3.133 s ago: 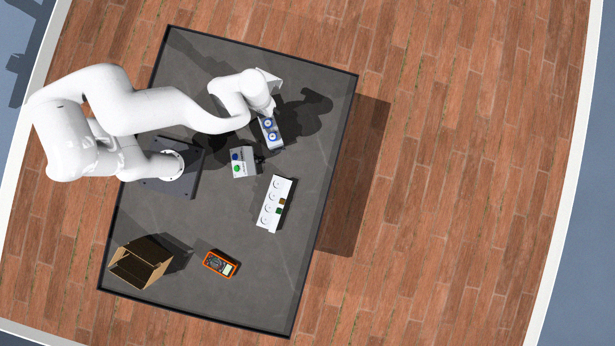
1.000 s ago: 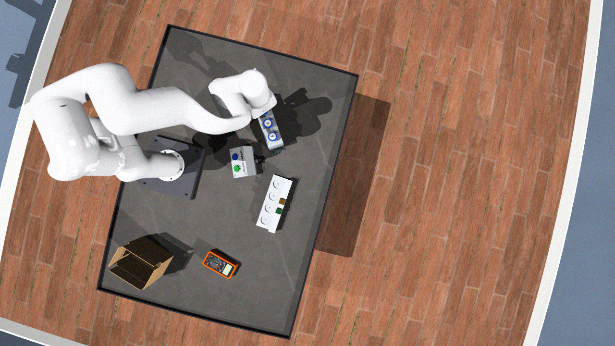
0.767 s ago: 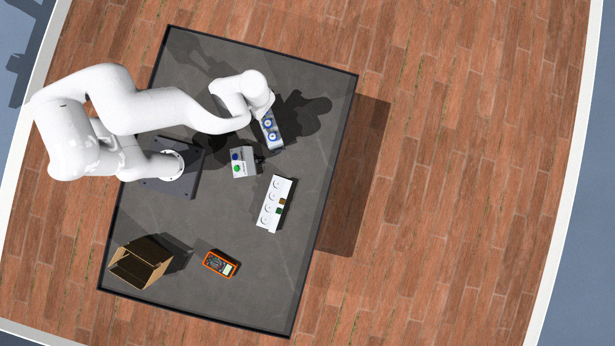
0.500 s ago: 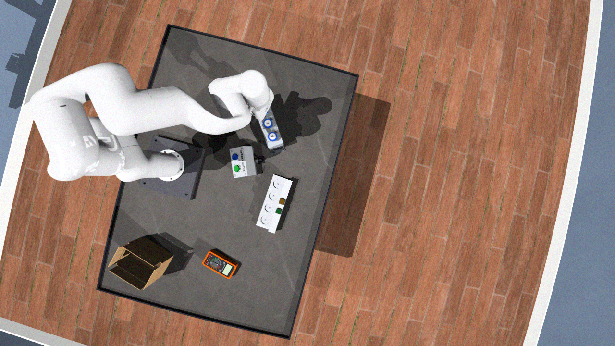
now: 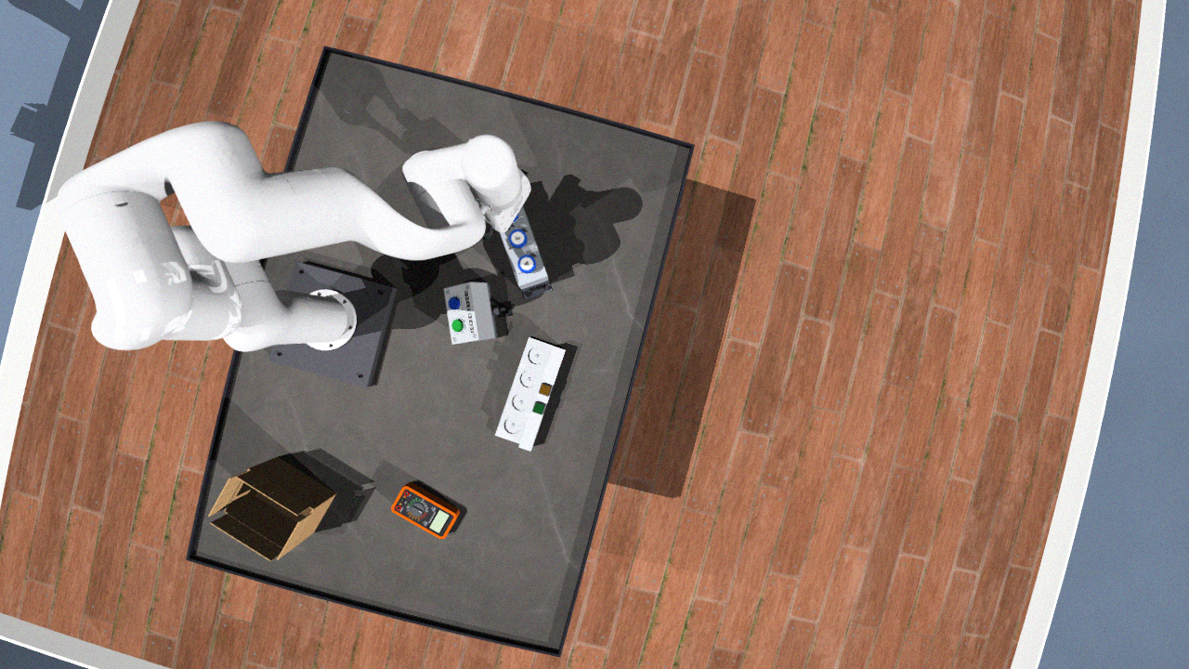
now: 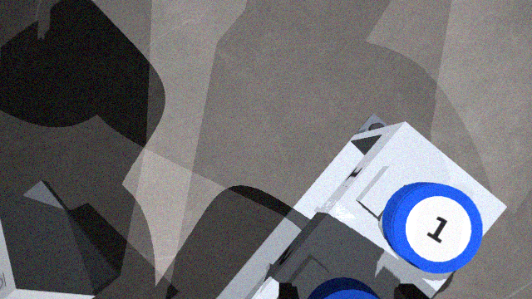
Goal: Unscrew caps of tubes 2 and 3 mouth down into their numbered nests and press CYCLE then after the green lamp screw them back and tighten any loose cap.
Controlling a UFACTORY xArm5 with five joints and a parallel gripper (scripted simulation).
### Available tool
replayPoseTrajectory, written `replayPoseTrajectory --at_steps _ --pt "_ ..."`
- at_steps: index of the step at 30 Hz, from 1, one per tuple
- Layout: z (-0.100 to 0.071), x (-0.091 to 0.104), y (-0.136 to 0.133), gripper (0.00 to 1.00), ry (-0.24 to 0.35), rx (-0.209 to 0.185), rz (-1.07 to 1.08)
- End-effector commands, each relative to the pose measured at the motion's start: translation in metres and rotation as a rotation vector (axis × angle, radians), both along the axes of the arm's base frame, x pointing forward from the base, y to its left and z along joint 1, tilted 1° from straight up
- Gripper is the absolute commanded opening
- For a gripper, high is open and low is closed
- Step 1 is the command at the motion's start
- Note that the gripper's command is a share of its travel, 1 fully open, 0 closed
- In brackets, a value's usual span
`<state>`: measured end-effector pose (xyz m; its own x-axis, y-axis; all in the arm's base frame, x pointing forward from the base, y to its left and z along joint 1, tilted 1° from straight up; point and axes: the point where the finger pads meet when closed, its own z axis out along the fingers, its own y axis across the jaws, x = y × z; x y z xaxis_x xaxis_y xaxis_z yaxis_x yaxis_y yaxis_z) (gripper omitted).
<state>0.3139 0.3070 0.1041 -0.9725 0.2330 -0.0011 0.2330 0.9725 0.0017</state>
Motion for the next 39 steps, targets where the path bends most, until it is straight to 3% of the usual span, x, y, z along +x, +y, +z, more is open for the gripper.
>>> replayPoseTrajectory --at_steps 1,12,14,16,27,35,36,39 --pt "0.0012 0.0008 0.0008 0.46 -0.011 -0.005 -0.279" --pt "0.0012 0.0008 0.0008 0.46 -0.012 -0.001 -0.787" --pt "0.0012 0.0008 0.0008 0.46 -0.012 -0.001 -0.787" --pt "0.0012 0.0008 0.0008 0.46 -0.012 0.000 -0.965" --pt "0.0012 0.0008 0.0008 0.46 -0.011 0.005 -1.453" --pt "0.0012 0.0008 0.0008 0.46 -0.012 0.005 -1.485" --pt "0.0012 0.0008 0.0008 0.00 -0.012 0.005 -1.485" --pt "0.0012 0.0008 0.0008 0.00 -0.012 0.005 -1.485"
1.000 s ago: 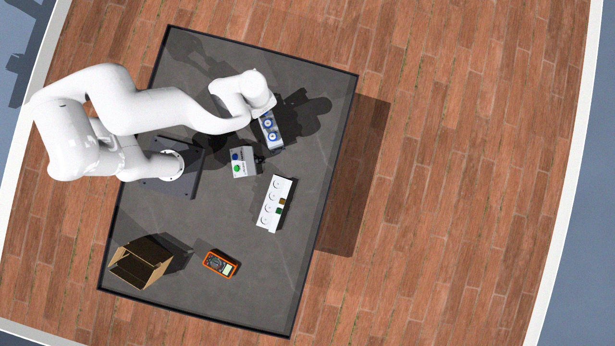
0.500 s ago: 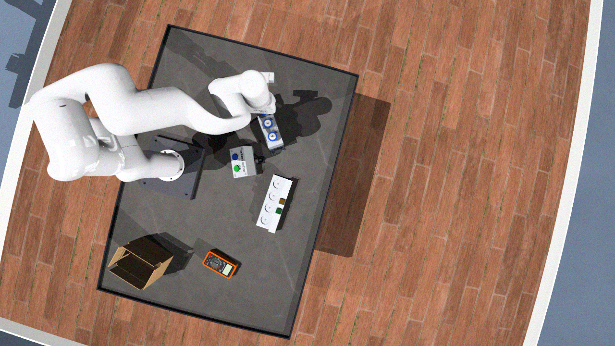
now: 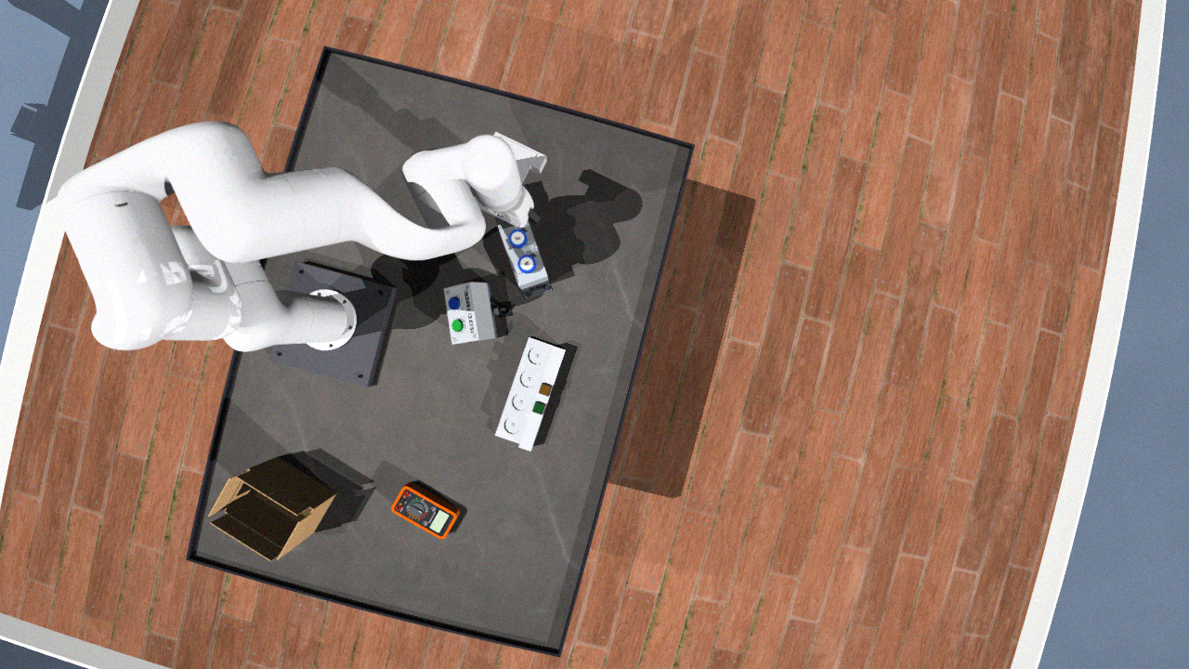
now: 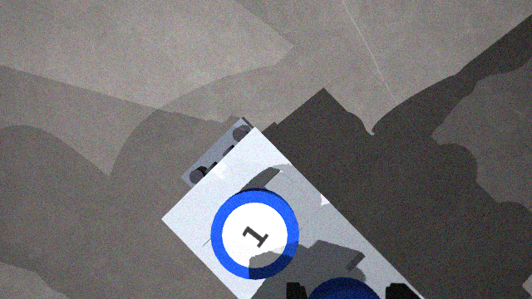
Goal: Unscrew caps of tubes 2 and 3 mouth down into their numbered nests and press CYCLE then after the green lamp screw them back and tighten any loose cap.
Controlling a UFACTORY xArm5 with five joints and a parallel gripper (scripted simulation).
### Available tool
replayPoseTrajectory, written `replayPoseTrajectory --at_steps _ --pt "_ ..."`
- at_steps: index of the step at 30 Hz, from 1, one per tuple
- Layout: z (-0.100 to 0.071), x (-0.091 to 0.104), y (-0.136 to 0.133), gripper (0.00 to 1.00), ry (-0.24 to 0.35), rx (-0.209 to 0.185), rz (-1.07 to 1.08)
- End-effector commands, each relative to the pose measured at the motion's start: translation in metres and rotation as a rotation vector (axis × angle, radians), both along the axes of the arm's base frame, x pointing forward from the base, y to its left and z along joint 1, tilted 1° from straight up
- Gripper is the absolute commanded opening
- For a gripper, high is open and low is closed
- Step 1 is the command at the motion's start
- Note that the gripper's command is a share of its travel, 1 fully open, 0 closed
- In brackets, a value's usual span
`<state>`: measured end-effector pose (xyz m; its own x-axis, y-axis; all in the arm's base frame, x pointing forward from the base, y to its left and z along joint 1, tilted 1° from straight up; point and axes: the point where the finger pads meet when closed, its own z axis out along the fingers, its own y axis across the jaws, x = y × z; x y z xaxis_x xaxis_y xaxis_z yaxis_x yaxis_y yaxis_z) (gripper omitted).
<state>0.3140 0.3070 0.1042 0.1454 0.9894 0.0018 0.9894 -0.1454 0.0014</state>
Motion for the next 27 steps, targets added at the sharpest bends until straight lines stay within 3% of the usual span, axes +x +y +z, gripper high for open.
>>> replayPoseTrajectory --at_steps 1,11,24,27 --pt "0.0011 0.0007 0.0008 0.00 -0.011 -0.007 -0.004" --pt "0.0011 0.0007 0.0008 0.00 -0.011 -0.007 -0.004" --pt "0.0015 0.0007 0.0008 0.00 -0.009 -0.011 0.637" --pt "0.0015 0.0007 0.0008 0.00 -0.009 -0.012 0.696"
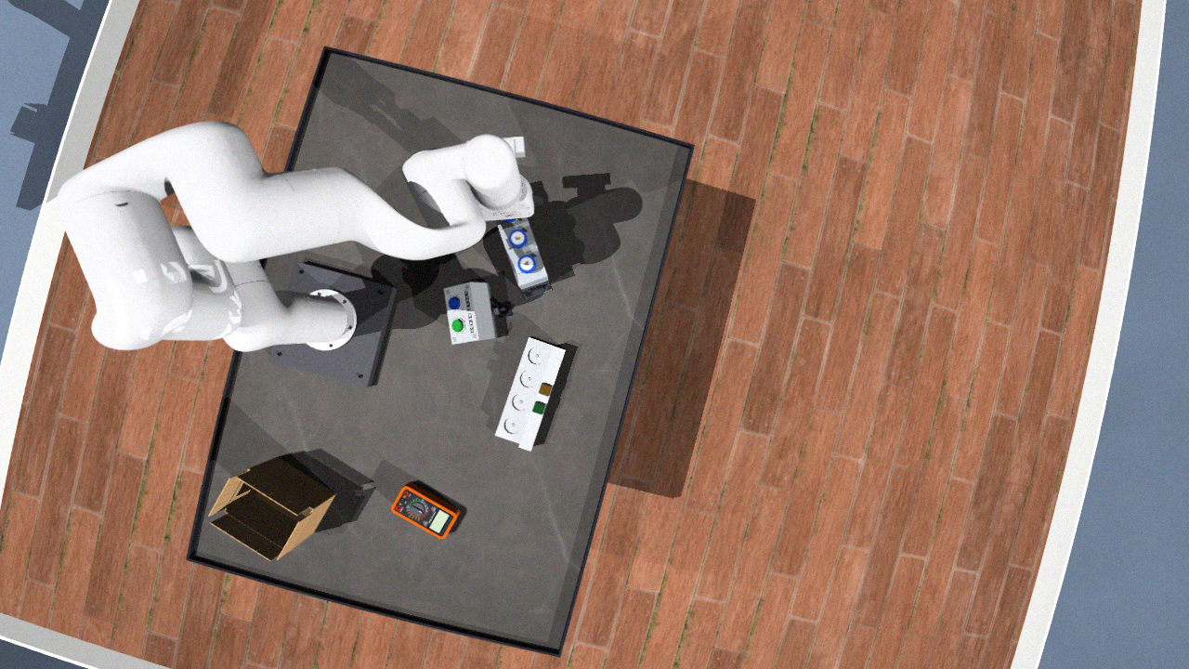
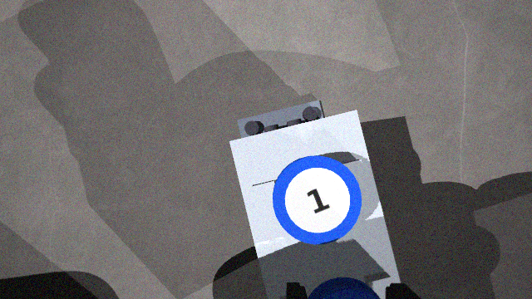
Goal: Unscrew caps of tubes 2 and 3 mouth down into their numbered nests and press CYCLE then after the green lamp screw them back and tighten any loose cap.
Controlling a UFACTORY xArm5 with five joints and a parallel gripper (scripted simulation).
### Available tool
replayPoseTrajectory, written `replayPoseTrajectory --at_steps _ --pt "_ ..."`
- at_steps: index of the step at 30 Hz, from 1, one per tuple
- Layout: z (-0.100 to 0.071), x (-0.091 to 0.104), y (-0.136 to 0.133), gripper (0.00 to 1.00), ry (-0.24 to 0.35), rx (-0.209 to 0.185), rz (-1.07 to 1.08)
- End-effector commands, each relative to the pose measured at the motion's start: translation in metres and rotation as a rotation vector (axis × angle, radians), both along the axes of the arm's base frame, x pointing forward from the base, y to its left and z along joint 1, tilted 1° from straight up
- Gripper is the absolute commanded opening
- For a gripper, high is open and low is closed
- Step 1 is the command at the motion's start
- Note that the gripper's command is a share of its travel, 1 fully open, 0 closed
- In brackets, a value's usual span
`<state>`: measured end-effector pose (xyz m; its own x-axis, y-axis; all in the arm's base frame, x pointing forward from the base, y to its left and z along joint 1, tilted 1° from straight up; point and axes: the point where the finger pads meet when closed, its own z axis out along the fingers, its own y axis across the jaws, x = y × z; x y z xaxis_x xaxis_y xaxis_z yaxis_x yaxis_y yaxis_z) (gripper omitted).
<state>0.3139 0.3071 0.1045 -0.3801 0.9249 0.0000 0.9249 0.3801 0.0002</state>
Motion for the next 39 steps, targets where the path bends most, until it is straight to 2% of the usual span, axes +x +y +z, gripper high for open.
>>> replayPoseTrajectory --at_steps 1,14,16,19,26,27,39 --pt "0.0013 0.0007 0.0007 0.00 -0.012 -0.007 0.210" --pt "0.0016 0.0007 0.0007 0.00 -0.009 -0.010 0.837" --pt "0.0016 0.0007 0.0007 0.00 -0.009 -0.010 0.837" --pt "0.0017 0.0007 0.0007 0.00 -0.009 -0.012 1.008" --pt "0.0017 0.0007 0.0007 0.00 -0.008 -0.012 1.031" --pt "0.0017 0.0007 0.0007 0.46 -0.008 -0.012 1.031" --pt "0.0017 0.0007 0.0007 0.46 -0.008 -0.012 1.031"
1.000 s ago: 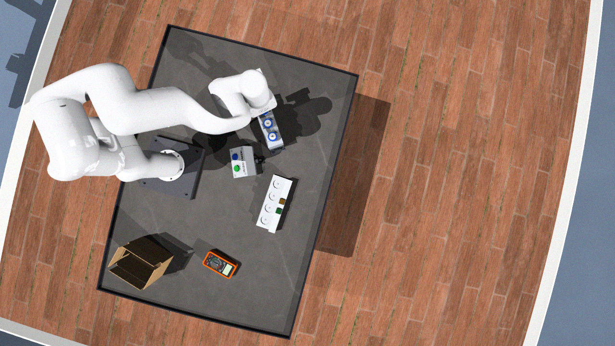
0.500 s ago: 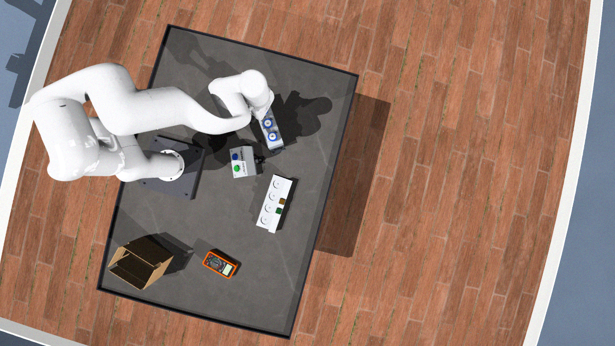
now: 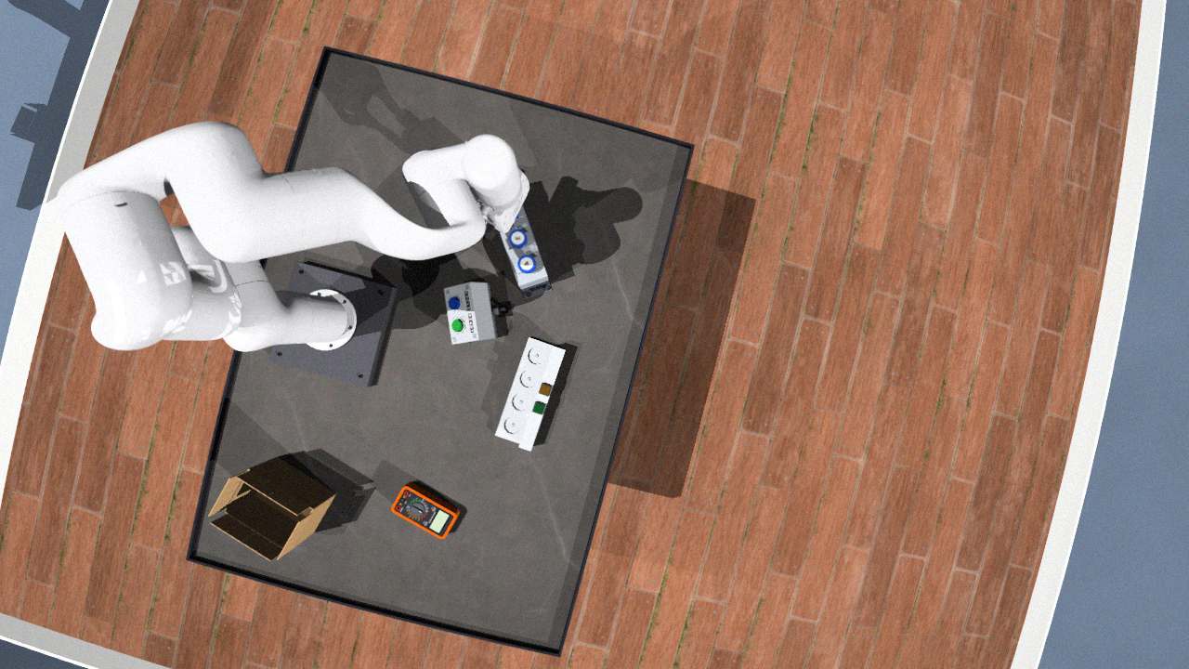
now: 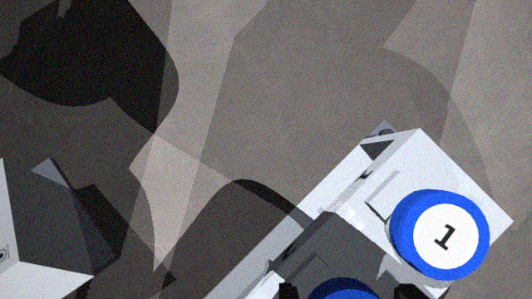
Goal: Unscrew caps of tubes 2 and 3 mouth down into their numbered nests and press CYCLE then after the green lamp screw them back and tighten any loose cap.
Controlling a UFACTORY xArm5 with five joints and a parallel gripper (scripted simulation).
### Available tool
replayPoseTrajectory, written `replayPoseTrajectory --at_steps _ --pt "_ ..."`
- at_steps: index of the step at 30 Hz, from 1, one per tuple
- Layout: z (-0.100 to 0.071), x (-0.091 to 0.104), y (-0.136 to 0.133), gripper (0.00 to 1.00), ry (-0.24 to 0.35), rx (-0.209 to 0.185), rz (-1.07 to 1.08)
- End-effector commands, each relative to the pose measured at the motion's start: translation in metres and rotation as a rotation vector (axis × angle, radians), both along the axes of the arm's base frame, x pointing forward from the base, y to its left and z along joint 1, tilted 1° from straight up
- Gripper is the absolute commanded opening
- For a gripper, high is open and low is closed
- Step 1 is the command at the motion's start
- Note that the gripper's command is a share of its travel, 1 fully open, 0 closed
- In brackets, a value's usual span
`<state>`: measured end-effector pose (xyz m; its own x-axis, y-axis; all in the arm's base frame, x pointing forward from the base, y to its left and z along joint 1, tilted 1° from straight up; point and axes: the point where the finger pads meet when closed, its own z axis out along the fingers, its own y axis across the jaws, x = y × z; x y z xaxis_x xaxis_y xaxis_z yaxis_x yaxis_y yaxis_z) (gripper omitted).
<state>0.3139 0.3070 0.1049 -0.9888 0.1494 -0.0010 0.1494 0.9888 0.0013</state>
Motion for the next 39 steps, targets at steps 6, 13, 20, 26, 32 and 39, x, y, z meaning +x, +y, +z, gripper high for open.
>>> replayPoseTrajectory --at_steps 6,13,20,26,32,39 --pt "0.0013 0.0008 0.0008 0.46 -0.012 -0.004 -0.363" --pt "0.0013 0.0008 0.0008 0.46 -0.012 -0.002 -0.684" --pt "0.0013 0.0008 0.0008 0.46 -0.012 0.001 -0.985" --pt "0.0013 0.0008 0.0008 0.46 -0.012 0.003 -1.267" --pt "0.0013 0.0008 0.0008 0.46 -0.012 0.005 -1.512" --pt "0.0013 0.0008 0.0008 0.46 -0.013 0.005 -1.571"
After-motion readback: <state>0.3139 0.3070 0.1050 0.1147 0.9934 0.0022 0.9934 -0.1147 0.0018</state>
